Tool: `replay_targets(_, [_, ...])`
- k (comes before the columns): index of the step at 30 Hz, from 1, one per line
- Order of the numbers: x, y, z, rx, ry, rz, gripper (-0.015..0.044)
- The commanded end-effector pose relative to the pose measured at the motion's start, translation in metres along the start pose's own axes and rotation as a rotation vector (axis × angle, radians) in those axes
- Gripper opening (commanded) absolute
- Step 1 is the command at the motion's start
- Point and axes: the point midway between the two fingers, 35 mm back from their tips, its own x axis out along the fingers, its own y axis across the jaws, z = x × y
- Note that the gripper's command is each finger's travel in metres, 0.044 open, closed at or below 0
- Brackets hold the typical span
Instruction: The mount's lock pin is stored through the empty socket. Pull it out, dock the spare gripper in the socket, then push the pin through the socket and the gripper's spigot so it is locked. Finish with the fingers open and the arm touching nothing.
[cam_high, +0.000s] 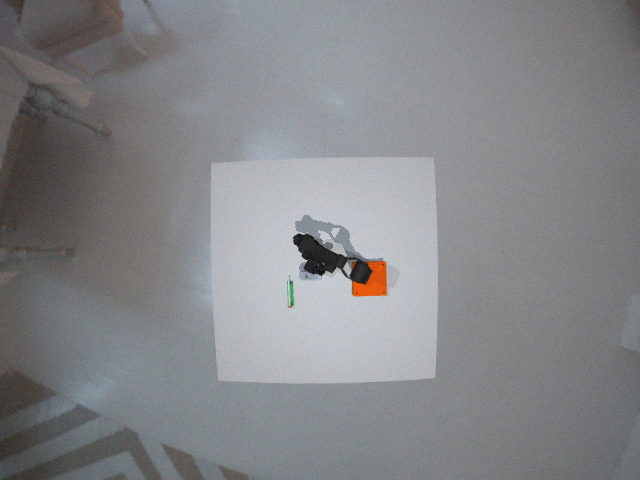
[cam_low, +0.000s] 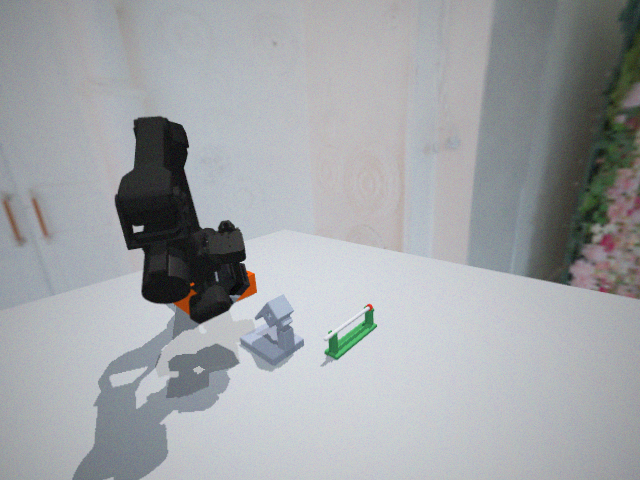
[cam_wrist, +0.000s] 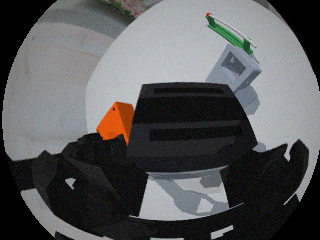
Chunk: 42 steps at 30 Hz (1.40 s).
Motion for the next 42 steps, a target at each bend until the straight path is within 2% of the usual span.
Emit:
replay_targets(1, [0.001, 0.004, 0.004, -0.074, -0.051, -0.004, 0.0])
replay_targets(21, [0.007, 0.018, 0.018, -0.492, -0.297, -0.102, 0.0])
replay_targets(42, [0.005, 0.029, 0.033, -0.91, -0.494, -0.353, 0.0])
